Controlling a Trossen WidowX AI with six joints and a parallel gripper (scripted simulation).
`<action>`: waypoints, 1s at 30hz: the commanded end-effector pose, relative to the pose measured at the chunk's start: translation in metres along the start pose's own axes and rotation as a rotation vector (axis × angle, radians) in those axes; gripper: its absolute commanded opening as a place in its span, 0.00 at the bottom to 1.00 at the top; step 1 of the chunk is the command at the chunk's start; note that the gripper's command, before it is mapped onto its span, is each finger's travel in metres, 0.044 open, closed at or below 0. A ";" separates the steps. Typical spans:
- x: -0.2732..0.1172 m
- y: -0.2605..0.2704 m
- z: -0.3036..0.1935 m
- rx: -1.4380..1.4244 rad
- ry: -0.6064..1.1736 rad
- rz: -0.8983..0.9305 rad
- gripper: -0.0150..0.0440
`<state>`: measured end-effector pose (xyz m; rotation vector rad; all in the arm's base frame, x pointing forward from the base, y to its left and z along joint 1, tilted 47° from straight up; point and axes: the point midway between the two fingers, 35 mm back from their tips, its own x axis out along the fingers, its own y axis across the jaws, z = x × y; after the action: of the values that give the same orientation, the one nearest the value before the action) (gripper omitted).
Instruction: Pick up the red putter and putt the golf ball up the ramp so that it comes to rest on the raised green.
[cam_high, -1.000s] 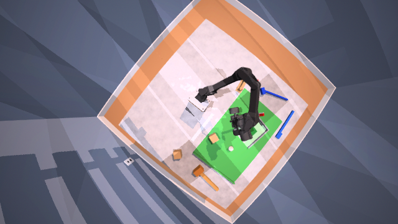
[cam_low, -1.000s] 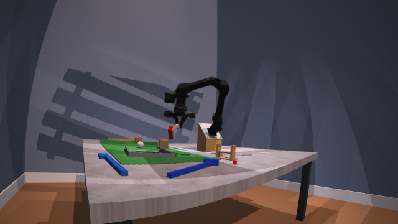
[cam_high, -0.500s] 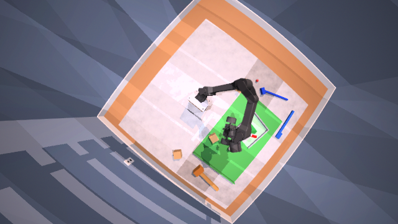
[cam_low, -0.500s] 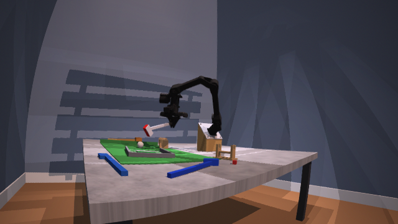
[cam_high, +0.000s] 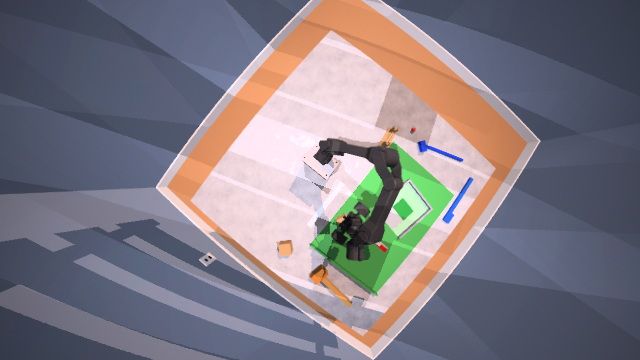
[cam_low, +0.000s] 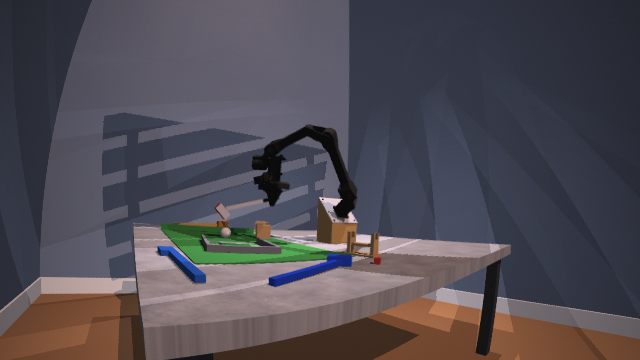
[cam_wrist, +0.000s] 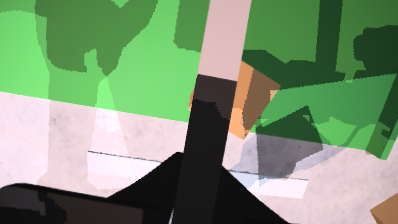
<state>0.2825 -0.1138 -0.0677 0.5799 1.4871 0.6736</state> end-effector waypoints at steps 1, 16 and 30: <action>-0.001 -0.021 -0.007 0.105 0.000 -0.004 0.25; 0.038 -0.034 -0.013 0.175 0.007 0.000 0.25; 0.056 -0.034 -0.013 0.175 0.006 0.001 0.25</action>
<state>0.2690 -0.1007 -0.1285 0.7039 1.5671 0.5519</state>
